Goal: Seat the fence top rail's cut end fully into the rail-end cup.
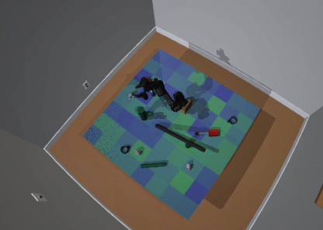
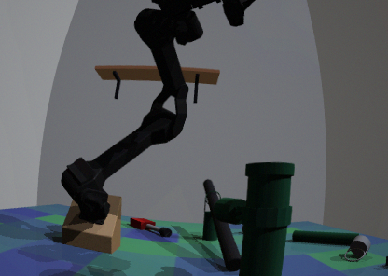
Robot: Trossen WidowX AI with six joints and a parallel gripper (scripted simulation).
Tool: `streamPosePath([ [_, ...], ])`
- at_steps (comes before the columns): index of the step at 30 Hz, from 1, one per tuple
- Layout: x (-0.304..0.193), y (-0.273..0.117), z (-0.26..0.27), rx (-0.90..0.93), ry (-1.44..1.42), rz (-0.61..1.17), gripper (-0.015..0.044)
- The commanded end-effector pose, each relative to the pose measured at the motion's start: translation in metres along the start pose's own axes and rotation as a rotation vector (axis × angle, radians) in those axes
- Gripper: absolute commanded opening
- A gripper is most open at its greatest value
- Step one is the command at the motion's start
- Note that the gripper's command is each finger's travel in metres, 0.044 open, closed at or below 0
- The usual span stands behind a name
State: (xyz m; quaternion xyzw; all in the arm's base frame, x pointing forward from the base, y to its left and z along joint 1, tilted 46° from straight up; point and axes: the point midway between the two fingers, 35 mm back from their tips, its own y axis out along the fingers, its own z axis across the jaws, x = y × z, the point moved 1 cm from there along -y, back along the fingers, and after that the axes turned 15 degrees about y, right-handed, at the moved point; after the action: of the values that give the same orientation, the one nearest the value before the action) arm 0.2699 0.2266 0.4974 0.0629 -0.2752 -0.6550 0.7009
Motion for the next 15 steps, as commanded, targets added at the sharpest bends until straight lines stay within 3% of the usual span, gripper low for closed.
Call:
streamPosePath([
  [1,0.0,-0.001,0.003,0.008,0.013,0.003,0.0426],
  [8,0.019,-0.051,0.097,0.271,0.516,0.131,0.044],
  [15,0.083,-0.112,0.174,0.527,1.121,0.307,0.044],
])
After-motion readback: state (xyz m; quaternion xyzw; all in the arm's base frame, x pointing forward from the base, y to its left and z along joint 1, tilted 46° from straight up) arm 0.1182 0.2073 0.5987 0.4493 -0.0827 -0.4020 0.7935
